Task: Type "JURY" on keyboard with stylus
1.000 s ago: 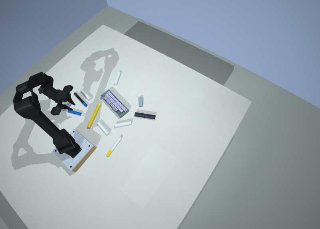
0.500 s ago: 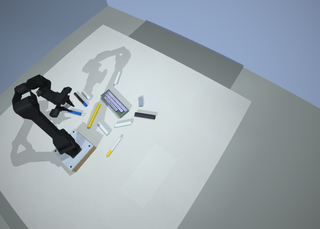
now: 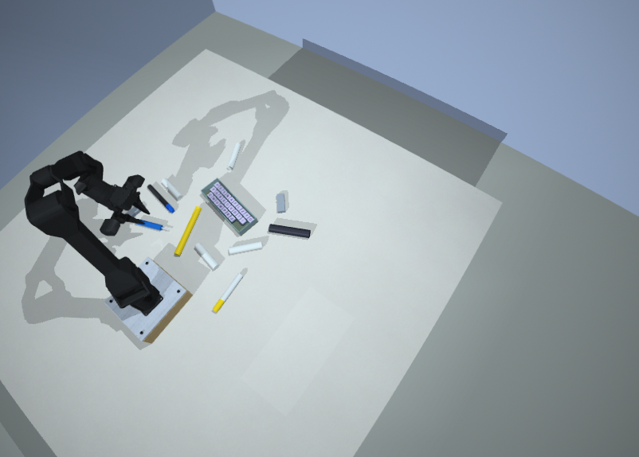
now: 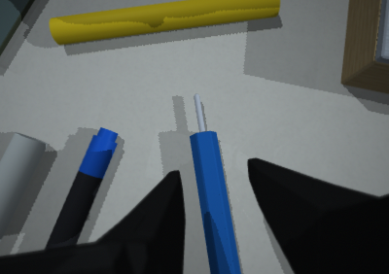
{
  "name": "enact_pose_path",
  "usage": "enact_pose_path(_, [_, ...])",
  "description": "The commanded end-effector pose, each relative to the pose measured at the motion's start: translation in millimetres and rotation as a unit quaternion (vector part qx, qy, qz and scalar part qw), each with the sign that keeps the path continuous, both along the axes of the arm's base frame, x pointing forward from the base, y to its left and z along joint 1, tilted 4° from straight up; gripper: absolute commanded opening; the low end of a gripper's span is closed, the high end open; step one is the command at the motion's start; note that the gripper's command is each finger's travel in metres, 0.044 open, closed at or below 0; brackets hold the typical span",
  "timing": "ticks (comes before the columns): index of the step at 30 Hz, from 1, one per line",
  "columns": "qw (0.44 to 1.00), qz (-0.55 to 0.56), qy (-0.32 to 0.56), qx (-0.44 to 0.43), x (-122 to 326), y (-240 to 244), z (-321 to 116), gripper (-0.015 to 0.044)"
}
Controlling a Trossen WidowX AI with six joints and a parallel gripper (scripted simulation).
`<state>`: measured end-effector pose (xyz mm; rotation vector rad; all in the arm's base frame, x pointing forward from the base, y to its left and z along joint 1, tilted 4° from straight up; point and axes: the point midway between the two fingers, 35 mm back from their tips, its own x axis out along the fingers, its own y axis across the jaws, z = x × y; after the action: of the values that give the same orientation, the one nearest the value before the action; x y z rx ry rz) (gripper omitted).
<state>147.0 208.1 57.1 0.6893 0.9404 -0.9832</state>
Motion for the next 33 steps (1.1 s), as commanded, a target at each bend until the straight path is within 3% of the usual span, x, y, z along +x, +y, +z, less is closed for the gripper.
enact_pose_path(1, [1.0, -0.001, -0.001, -0.004, -0.2, 0.2, -4.1, 0.015])
enact_pose_path(33, [1.0, -0.001, -0.001, -0.004, 0.3, 1.5, -20.3, 0.015])
